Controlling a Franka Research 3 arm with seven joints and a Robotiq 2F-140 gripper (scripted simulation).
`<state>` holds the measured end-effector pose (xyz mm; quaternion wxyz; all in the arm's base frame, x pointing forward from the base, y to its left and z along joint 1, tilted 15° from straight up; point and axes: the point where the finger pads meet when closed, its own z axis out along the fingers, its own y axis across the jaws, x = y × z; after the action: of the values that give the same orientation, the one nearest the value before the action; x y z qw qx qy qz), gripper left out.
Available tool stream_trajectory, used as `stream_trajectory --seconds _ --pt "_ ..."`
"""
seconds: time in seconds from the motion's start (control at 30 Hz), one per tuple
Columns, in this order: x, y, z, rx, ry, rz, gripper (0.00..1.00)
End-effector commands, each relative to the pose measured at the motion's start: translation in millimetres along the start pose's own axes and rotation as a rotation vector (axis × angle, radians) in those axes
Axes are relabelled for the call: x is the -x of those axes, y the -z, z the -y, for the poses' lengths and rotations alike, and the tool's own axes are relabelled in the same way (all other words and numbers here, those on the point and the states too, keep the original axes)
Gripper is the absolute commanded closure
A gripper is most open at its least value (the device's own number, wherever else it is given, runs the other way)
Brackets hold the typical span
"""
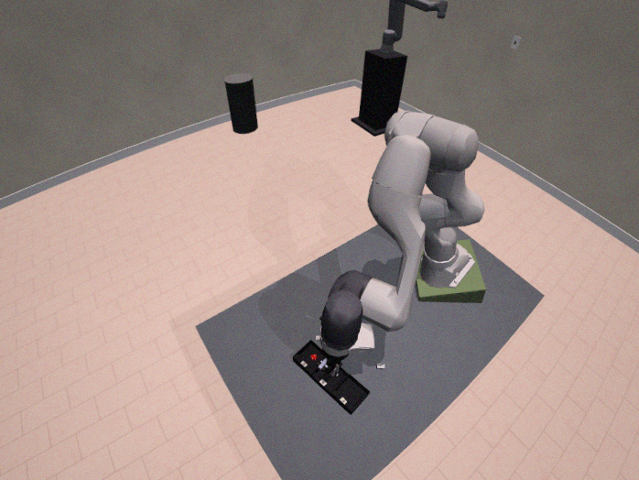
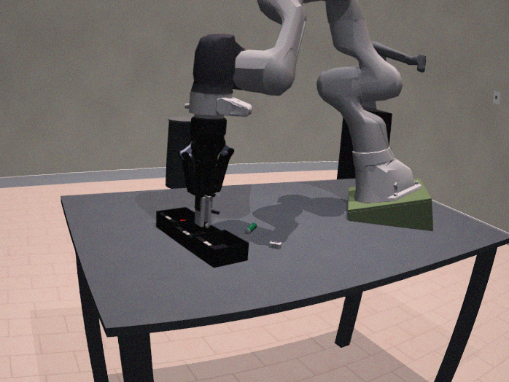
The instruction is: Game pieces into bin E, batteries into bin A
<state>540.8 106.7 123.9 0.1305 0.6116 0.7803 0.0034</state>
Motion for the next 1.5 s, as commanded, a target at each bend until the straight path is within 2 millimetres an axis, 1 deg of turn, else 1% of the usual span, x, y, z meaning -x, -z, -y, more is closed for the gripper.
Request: stream_trajectory --seconds 0.0,0.3,0.9,0.93,1.47 --pt "1 -6 -2 0.007 0.008 -0.005 0.97" --pt "0 -24 -2 0.007 0.008 -0.005 0.97" --pt "-2 -24 -5 0.007 0.008 -0.005 0.97" --pt "-2 -24 -5 0.007 0.008 -0.005 0.85" --pt "-2 -24 -5 0.007 0.008 -0.005 0.85"
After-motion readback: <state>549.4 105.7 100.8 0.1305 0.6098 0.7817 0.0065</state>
